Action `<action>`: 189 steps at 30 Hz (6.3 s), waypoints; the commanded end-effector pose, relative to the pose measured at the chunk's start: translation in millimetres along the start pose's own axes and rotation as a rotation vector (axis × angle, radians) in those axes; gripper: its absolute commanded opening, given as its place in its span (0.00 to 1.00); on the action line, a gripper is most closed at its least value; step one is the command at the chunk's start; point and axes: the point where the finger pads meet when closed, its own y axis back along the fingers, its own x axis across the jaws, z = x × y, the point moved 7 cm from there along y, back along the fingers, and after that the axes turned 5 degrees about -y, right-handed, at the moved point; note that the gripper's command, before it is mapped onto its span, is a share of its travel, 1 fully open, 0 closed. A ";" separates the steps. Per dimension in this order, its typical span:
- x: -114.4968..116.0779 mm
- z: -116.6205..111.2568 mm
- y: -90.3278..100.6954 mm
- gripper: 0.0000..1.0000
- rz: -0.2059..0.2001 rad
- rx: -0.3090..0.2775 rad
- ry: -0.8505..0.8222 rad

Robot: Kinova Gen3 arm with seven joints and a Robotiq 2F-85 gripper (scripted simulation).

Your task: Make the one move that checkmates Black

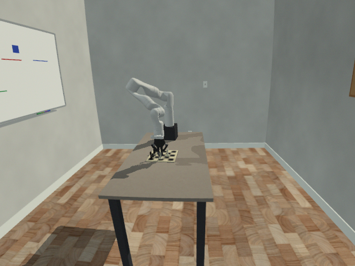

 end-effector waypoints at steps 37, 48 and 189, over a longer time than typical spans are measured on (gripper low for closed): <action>-1.4 0.3 -0.9 0.00 -0.002 -0.001 0.001; -1.4 0.3 -2.6 0.00 -0.002 -0.001 0.001; -1.2 0.2 112.8 1.00 -0.002 -0.001 0.001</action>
